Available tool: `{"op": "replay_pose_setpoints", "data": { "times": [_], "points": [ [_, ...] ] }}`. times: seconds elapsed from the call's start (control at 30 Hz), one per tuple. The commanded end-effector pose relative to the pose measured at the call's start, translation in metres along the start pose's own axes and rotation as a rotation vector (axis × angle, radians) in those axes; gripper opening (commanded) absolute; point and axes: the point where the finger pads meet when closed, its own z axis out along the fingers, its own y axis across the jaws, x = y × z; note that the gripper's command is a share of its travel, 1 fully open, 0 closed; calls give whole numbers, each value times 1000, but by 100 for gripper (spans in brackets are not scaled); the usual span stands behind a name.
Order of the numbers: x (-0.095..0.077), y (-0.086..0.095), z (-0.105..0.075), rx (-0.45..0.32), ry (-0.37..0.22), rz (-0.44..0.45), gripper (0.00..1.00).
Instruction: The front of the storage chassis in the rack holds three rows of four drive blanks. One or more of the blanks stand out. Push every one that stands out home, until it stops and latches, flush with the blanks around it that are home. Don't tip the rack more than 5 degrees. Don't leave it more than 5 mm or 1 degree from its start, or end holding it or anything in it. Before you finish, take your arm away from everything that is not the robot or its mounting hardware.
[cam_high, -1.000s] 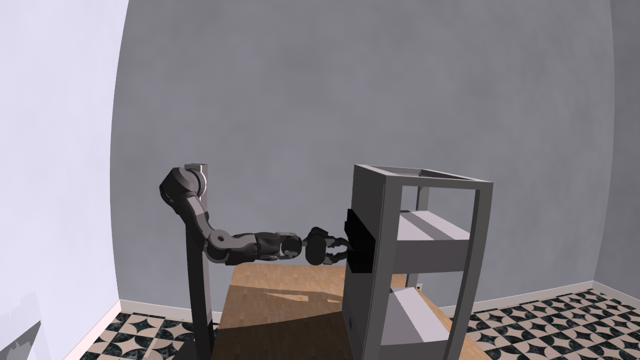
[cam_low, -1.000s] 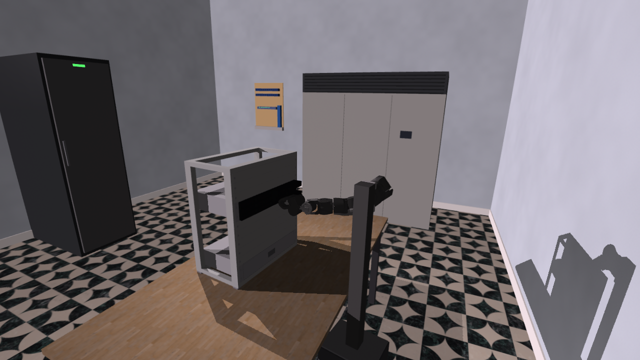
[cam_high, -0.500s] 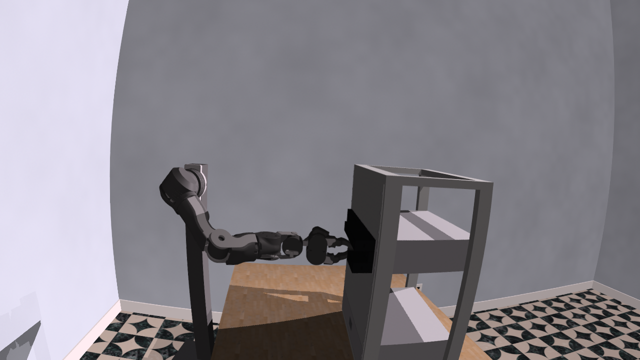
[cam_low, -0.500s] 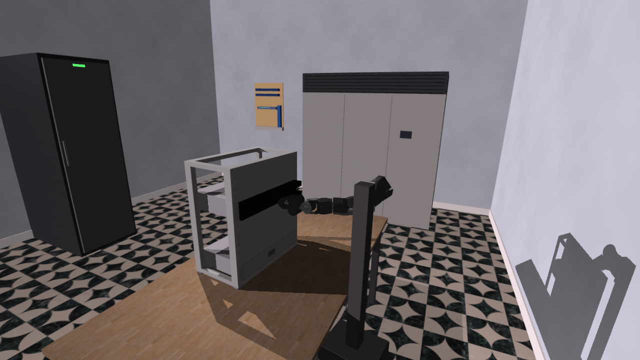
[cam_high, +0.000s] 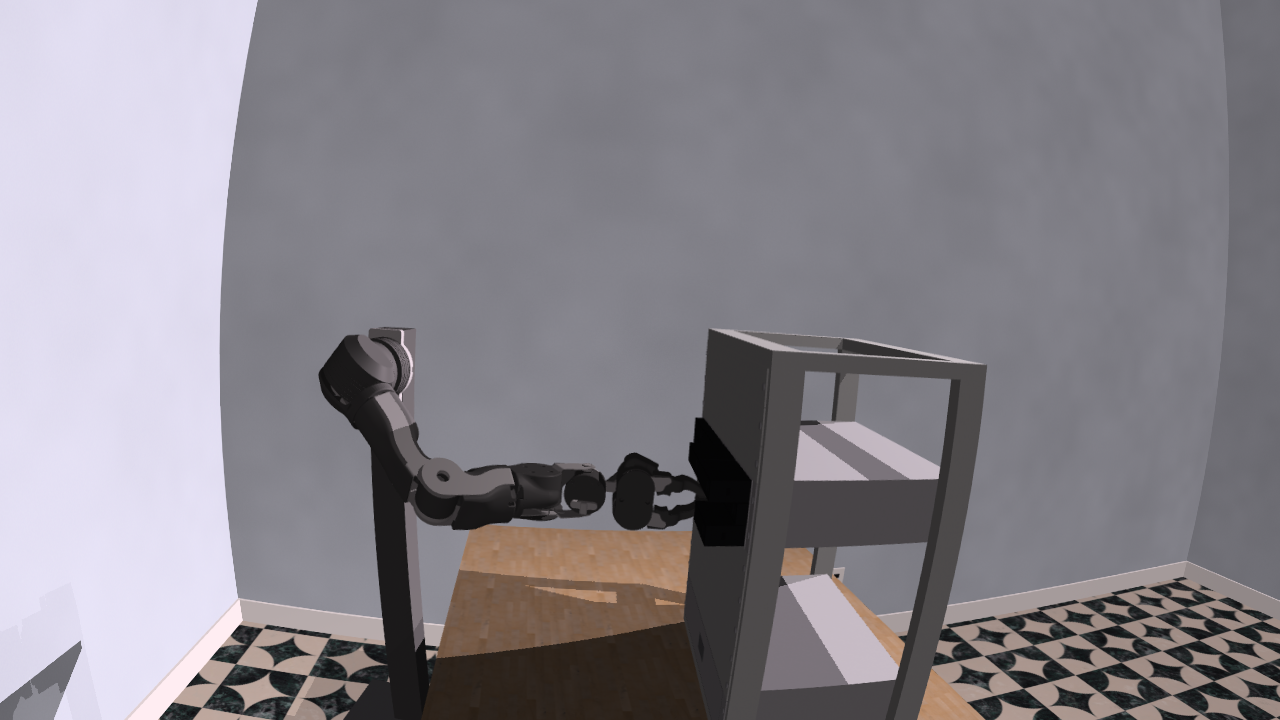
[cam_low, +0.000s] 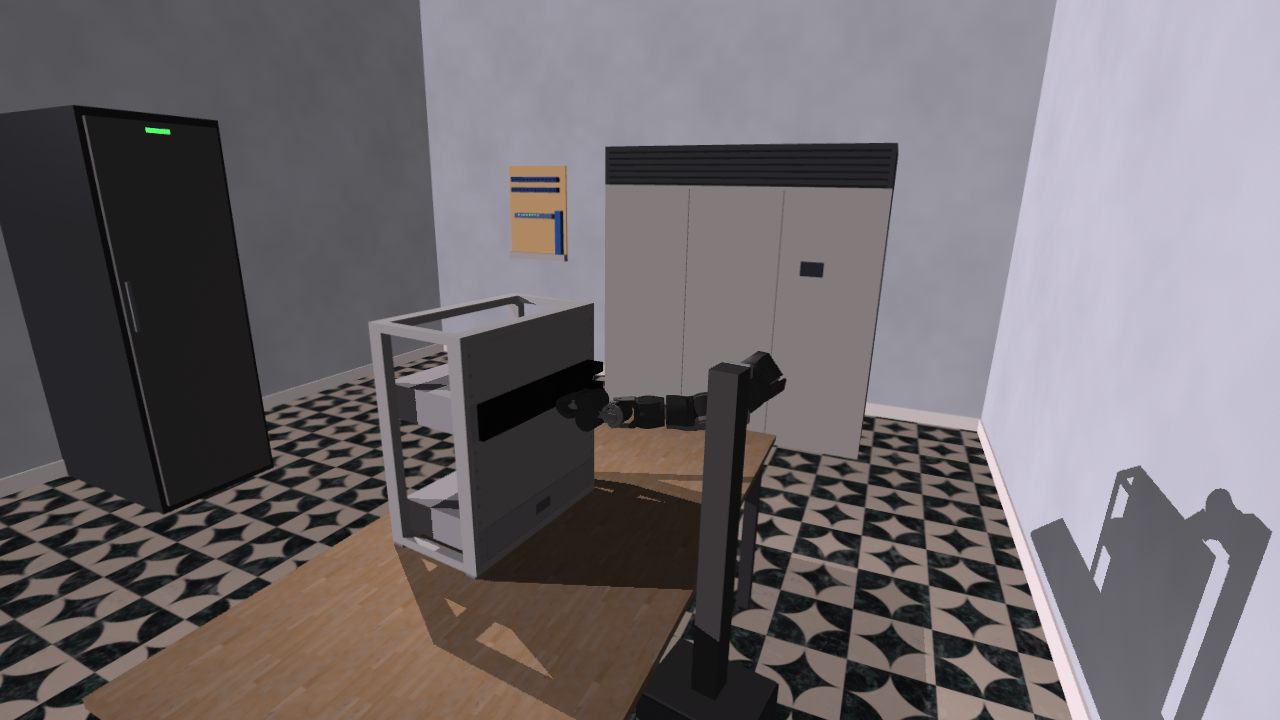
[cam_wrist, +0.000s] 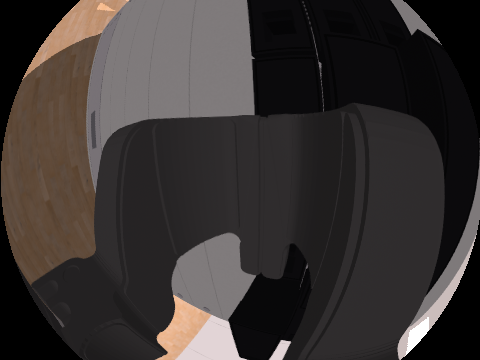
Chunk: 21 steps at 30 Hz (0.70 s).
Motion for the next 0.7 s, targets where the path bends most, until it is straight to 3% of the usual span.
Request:
{"op": "replay_pose_setpoints", "data": {
  "times": [0.0, 0.67],
  "points": [
    [2, 13, 2, -38, 9, -1, 0],
    [3, 16, 5, -37, 8, -1, 0]
  ]
}}
